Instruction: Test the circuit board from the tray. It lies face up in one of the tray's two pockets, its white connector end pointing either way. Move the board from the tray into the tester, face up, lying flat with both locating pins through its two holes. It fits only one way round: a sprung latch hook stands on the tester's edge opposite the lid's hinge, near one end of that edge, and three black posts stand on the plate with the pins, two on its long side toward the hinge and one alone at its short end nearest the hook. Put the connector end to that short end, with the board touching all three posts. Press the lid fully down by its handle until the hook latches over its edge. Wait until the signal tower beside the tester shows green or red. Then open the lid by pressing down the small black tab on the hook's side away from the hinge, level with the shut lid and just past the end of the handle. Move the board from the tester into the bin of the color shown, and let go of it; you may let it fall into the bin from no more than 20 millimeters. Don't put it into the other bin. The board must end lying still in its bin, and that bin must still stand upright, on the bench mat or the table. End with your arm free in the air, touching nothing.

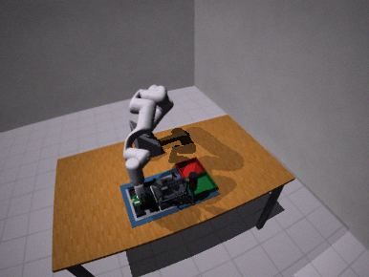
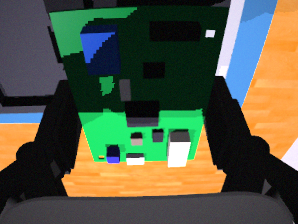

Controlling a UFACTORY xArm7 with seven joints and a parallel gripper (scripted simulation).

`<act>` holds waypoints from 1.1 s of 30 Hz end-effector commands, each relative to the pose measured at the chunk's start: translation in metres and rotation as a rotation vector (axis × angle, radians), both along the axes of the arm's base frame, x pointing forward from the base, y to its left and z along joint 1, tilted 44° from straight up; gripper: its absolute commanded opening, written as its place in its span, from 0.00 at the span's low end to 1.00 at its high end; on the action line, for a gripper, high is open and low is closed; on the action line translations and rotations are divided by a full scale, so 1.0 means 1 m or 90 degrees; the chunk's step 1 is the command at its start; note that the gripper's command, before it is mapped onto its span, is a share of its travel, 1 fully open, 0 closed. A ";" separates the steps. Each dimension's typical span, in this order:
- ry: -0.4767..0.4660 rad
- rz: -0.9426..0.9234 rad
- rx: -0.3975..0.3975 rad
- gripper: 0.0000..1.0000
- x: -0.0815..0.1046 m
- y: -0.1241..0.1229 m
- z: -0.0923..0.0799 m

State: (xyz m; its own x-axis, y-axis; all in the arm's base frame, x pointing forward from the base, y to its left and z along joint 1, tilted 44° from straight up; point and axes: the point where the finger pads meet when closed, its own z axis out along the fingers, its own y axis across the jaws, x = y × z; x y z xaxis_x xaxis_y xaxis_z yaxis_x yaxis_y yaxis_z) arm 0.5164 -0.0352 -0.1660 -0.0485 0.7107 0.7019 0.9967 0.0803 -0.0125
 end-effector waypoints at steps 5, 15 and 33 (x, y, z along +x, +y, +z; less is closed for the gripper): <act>-0.003 -0.002 -0.002 0.79 0.003 -0.023 0.022; -0.003 -0.002 -0.002 0.79 0.004 -0.024 0.023; -0.019 0.015 -0.001 0.79 0.004 -0.024 0.023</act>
